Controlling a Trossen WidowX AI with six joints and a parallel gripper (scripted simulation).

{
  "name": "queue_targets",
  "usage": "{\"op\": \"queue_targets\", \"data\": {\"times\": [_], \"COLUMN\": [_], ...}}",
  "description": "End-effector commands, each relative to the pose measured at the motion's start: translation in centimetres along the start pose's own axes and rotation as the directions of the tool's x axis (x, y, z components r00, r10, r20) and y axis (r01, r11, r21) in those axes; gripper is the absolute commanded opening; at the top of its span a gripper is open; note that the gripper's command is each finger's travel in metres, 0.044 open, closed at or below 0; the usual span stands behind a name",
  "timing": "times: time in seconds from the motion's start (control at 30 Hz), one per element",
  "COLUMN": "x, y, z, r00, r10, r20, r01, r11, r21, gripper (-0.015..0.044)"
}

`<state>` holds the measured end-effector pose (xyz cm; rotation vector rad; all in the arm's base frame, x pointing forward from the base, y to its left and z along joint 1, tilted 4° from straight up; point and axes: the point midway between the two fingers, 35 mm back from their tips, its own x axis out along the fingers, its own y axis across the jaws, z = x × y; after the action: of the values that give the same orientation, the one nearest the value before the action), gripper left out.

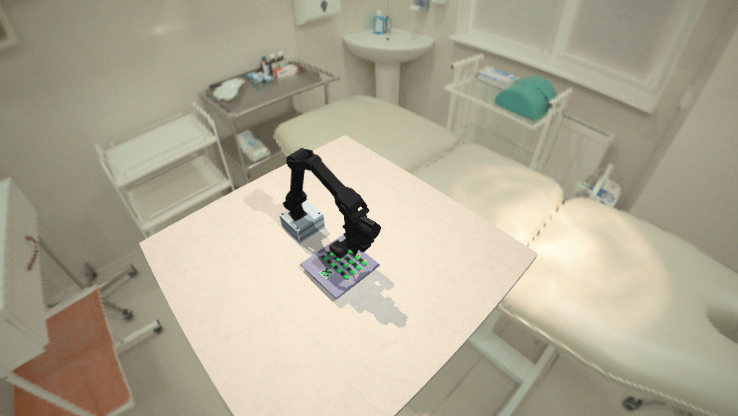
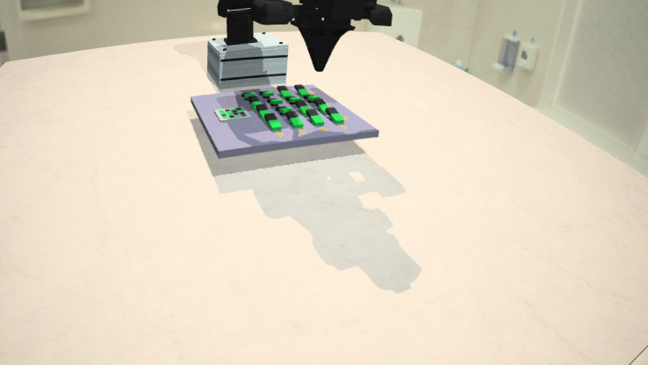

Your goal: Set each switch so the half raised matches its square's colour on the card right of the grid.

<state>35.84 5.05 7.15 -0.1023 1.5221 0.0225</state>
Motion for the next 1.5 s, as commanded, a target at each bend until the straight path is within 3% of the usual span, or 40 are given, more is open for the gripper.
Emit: {"op": "queue_targets", "data": {"times": [0.0, 0.13, 0.37, 1.47], "x": [0.2, 3.3, 4.4, 5.9], "y": [-0.4, -0.4, -0.4, -0.4], "z": [-0.2, -0.3, -0.3, -0.3], "r00": [1.0, 1.0, 0.999, 0.999], "r10": [-0.004, -0.004, -0.004, -0.004], "r20": [0.007, 0.03, 0.032, 0.031], "r01": [0.004, 0.004, 0.005, 0.005], "r11": [1.0, 1.0, 1.0, 1.0], "r21": [-0.006, -0.006, -0.006, -0.006], "gripper": [0.0, 0.0, 0.0, 0.0]}}
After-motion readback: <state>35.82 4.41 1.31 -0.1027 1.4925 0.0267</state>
